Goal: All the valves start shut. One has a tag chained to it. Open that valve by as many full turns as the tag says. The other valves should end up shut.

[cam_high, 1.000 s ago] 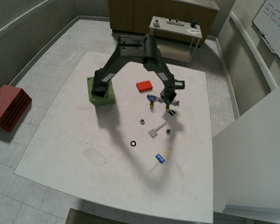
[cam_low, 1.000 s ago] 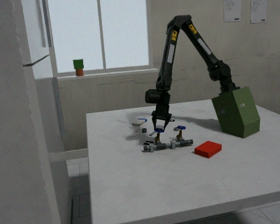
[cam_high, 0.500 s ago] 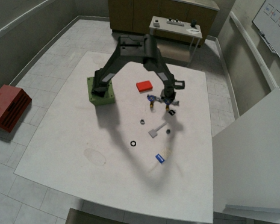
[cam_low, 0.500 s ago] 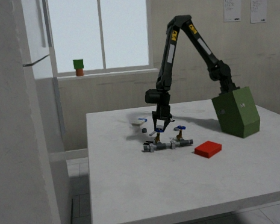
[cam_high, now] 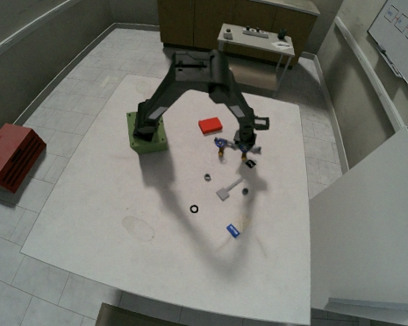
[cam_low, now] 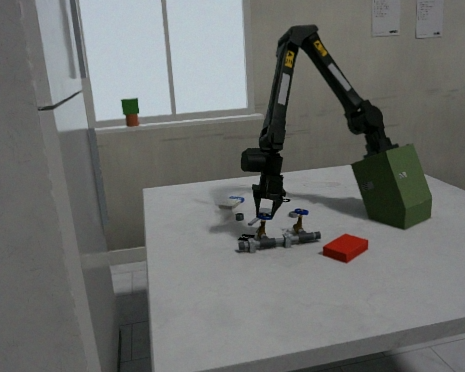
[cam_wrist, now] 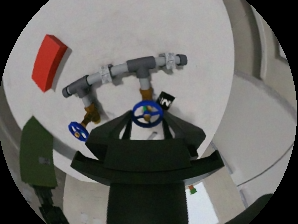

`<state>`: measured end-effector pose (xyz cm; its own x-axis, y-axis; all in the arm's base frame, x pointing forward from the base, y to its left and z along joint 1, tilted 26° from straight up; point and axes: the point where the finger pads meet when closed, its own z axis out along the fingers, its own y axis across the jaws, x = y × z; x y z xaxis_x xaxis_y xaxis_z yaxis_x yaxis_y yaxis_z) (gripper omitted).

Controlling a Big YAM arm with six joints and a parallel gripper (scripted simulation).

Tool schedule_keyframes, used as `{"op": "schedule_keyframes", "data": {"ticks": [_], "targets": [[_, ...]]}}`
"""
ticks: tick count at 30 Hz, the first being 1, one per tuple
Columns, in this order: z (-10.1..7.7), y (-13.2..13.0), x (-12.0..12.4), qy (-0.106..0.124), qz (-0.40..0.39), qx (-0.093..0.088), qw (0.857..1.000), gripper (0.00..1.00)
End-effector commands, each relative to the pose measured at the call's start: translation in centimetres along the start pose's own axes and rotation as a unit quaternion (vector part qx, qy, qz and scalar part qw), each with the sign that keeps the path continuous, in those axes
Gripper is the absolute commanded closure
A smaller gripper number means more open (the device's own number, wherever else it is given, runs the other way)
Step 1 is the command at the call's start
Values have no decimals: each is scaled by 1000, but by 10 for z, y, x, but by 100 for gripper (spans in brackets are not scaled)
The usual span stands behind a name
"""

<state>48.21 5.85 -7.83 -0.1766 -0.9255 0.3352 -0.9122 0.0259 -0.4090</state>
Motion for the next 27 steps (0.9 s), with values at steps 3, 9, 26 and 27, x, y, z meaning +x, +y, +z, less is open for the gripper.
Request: {"op": "schedule_keyframes", "data": {"ticks": [3, 9, 26, 27], "targets": [[7, -11, -2, 1, -39, 7, 999, 100], [7, -11, -2, 1, -39, 7, 999, 0], [7, -11, -2, 1, -39, 7, 999, 0], [7, -11, -2, 1, -39, 7, 999, 0]]}}
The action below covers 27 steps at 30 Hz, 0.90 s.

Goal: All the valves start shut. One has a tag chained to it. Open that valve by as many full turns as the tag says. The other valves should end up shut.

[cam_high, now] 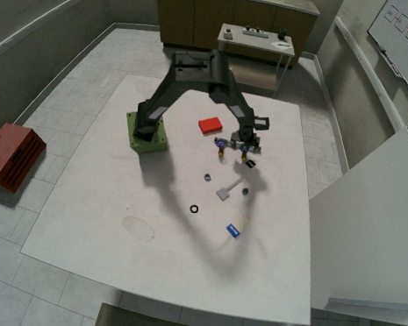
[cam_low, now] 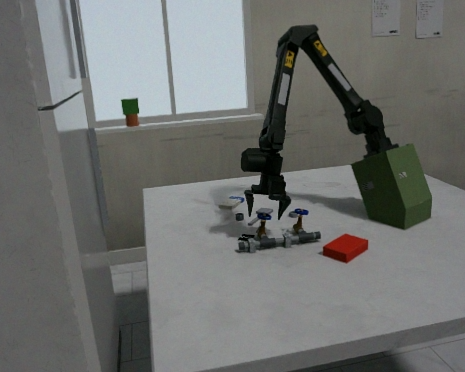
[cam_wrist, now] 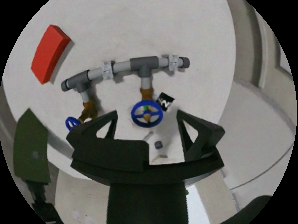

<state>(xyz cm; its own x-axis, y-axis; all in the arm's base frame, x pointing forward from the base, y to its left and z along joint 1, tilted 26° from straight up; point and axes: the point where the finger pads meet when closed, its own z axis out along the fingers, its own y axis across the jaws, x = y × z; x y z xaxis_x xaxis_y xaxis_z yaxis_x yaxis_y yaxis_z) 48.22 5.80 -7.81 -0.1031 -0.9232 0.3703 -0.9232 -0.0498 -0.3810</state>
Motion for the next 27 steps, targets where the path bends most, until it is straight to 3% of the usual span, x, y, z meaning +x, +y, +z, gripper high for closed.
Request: {"op": "schedule_keyframes", "data": {"ticks": [1, 11, 17, 21, 26, 27], "targets": [[7, -11, -2, -1, 2, 7, 1000, 0], [7, -11, -2, -1, 49, 7, 999, 0], [7, -11, -1, -1, 153, 6, 988, 0], [7, -9, -1, 0, 262, 3, 965, 0], [7, -7, 0, 2, 414, 1, 910, 0], [7, -7, 0, 2, 414, 1, 910, 0]]}}
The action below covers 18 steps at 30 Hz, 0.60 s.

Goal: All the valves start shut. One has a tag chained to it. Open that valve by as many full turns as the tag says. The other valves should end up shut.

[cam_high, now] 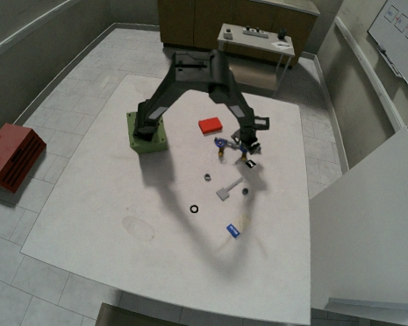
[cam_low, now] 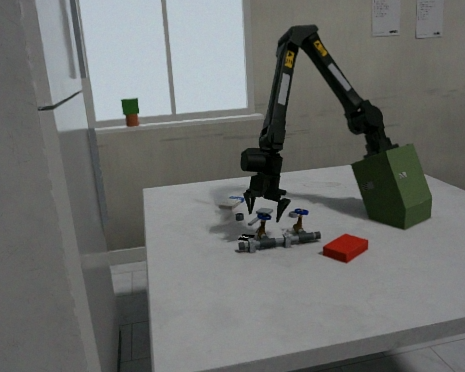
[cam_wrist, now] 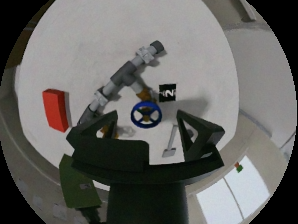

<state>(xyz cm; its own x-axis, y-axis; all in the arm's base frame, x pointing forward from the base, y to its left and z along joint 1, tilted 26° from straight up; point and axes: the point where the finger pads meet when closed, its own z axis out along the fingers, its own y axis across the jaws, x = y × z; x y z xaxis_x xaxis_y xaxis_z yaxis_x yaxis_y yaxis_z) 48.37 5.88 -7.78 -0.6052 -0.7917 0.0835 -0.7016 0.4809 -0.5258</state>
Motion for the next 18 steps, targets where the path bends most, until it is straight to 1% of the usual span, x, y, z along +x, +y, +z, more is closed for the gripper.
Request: {"op": "schedule_keyframes", "data": {"ticks": [1, 2, 3, 6, 9, 12, 14, 16, 18], "targets": [[7, -5, -2, 5, 125, 1, 992, 0], [7, -5, -2, 7, 185, 1, 983, 0], [7, -5, -2, 6, 218, 1, 976, 0], [7, -5, -2, 3, 298, 2, 955, 0], [7, -5, -2, 0, 376, 3, 927, 0], [7, -5, -2, -3, 452, 3, 892, 0], [7, -5, -2, -5, 501, 4, 866, 0], [7, -5, -2, -8, 549, 4, 836, 0], [7, -5, -2, -8, 549, 4, 836, 0]]}}
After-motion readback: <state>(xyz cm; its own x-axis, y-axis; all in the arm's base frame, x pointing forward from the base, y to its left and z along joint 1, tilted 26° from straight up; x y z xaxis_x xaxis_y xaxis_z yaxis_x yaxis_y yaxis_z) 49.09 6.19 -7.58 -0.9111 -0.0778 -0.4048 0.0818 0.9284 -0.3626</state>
